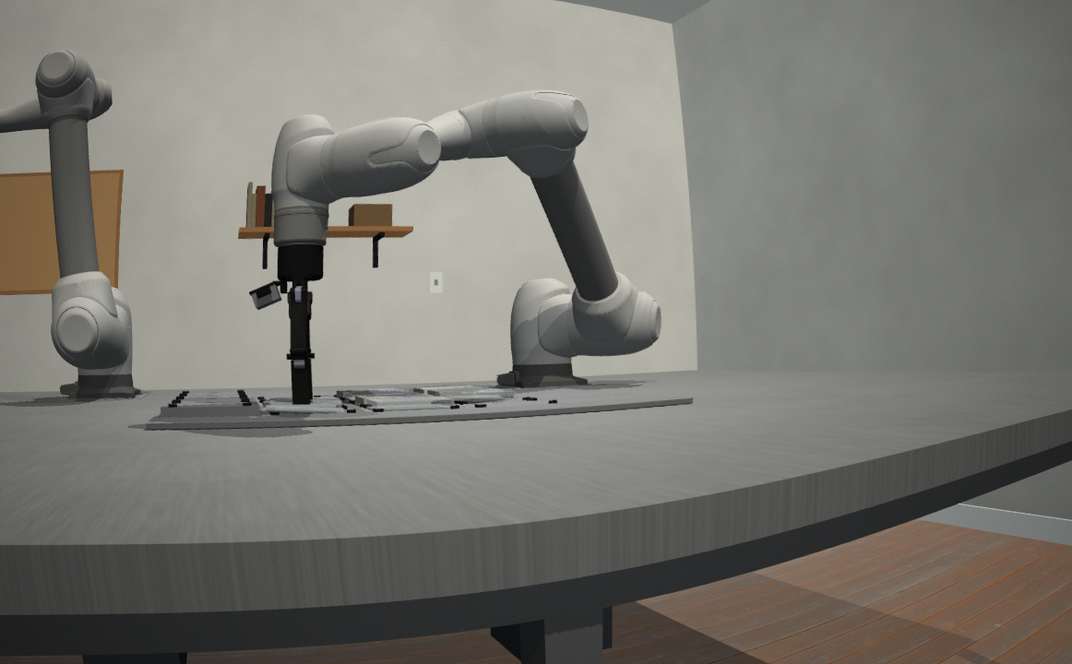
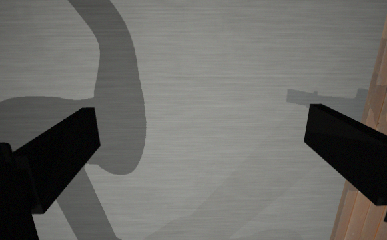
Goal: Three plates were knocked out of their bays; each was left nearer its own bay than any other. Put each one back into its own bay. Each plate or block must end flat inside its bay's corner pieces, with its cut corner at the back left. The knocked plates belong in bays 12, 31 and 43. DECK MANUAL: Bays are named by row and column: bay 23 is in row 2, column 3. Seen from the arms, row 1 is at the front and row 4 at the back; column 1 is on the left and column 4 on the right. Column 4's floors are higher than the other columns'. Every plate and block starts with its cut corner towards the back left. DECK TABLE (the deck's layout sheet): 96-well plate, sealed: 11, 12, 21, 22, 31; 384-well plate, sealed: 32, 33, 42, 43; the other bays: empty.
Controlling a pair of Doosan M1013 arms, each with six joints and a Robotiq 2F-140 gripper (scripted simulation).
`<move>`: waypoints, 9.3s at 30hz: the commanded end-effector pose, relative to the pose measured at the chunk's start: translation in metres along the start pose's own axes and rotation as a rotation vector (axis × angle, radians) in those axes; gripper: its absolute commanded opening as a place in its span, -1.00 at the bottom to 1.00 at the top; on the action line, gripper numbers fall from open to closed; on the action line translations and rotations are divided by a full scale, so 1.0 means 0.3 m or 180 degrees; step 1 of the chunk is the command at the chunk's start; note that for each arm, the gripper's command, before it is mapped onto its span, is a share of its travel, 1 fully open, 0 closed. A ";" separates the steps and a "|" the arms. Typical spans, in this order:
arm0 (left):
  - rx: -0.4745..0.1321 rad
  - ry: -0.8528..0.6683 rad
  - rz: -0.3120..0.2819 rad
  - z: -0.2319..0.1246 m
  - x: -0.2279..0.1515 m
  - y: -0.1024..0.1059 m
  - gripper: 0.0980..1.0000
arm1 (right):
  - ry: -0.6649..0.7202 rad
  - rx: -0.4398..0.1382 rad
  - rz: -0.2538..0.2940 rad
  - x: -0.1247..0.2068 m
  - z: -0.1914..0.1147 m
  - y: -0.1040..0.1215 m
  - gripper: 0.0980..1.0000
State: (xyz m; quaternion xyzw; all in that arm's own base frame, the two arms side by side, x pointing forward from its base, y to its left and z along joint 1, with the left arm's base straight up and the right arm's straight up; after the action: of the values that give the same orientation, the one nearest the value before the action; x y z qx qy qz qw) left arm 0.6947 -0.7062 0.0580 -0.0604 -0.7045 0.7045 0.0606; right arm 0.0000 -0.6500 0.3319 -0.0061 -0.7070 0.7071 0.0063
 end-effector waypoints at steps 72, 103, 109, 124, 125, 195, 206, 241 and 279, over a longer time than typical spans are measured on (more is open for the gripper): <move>0.0002 0.0000 0.0005 0.001 -0.001 0.019 0.11 | 0.0000 0.0004 0.0001 0.000 0.001 -0.003 1.00; 0.0002 0.0000 0.0005 0.001 -0.001 0.018 0.07 | 0.0000 0.0004 0.0001 0.000 0.001 -0.003 1.00; 0.0002 0.0000 0.0005 0.001 -0.001 0.018 0.07 | 0.0000 0.0004 0.0001 0.000 0.001 -0.003 1.00; 0.0002 0.0000 0.0005 0.001 -0.001 0.018 -1.00 | 0.0000 0.0004 0.0001 0.000 0.001 -0.003 1.00; 0.0002 0.0000 0.0005 0.001 -0.001 0.018 -1.00 | 0.0000 0.0004 0.0001 0.000 0.001 -0.003 1.00; 0.0003 0.0000 0.0006 0.000 -0.001 -0.086 -1.00 | 0.0000 0.0004 0.0001 0.000 0.001 -0.003 1.00; 0.0003 -0.0106 0.0005 -0.010 -0.002 -0.111 -1.00 | 0.0000 0.0004 0.0001 0.000 0.001 -0.003 1.00; 0.0003 -0.0516 0.0005 -0.034 -0.004 -0.031 -1.00 | 0.0000 0.0004 0.0001 0.000 0.001 -0.003 1.00; 0.0003 -0.0516 0.0005 -0.033 -0.004 -0.026 -1.00 | 0.0000 0.0004 0.0001 0.000 0.001 -0.003 1.00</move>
State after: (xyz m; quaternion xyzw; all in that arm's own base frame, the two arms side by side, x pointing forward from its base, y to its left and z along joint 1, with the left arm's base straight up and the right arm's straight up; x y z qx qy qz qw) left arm 0.6973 -0.6965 0.0642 -0.0031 -0.7071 0.7071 0.0033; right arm 0.0000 -0.6500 0.3319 -0.0061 -0.7070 0.7071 0.0063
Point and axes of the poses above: on each arm, the point where the finger pads meet when closed, its own y axis out along the fingers, its own x axis across the jaws, z = x × y, the point moved 1 cm from there along -y, back along the fingers, and after that the axes turned 1 degree about y, right-handed, at the moved point
